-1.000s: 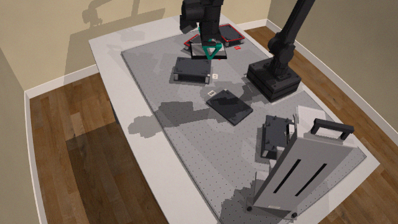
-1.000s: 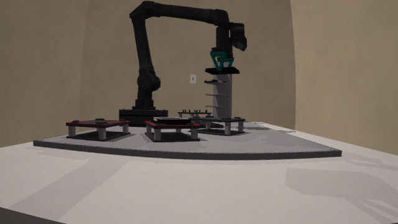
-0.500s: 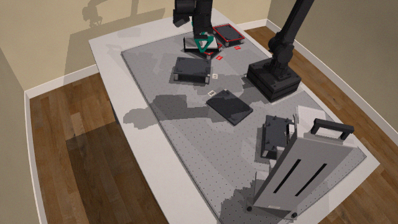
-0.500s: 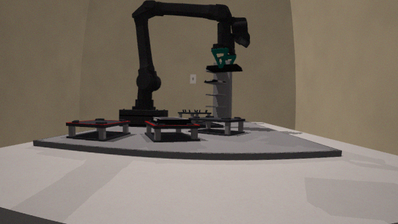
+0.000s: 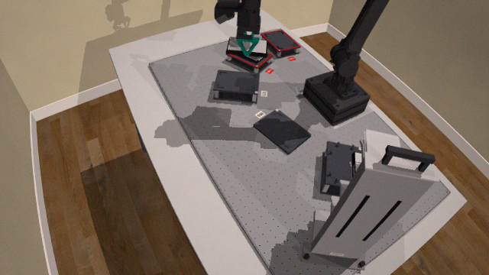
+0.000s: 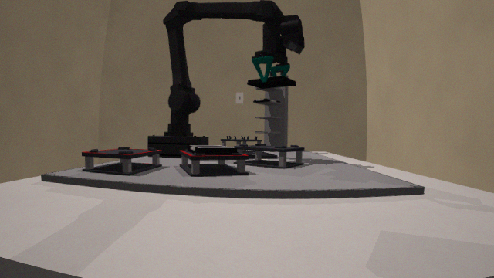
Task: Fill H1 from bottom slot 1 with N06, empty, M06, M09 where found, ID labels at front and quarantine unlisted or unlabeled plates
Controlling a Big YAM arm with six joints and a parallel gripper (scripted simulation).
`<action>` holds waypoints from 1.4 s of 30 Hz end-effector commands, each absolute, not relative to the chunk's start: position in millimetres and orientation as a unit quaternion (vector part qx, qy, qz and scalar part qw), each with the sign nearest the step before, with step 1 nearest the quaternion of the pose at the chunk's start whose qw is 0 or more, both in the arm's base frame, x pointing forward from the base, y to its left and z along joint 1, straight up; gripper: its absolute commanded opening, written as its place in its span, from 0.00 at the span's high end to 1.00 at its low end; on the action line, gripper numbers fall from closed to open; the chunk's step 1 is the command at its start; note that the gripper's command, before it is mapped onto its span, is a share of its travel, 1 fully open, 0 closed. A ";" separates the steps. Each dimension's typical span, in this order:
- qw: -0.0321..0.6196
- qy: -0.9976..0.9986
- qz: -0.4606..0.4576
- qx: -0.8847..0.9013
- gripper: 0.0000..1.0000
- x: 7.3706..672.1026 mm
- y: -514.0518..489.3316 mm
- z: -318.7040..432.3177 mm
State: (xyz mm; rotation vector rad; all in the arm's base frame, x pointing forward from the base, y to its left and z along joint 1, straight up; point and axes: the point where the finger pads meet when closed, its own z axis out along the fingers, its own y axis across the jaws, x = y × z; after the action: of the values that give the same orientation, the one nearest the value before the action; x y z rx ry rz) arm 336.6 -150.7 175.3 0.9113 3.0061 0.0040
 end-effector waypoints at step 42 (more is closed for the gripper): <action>0.029 0.877 -0.008 0.479 0.14 285.2 -275.4 197.2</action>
State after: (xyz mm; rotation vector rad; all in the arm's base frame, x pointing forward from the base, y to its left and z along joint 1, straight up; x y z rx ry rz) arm 275.5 -250.7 175.2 1.5269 2.7457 0.0037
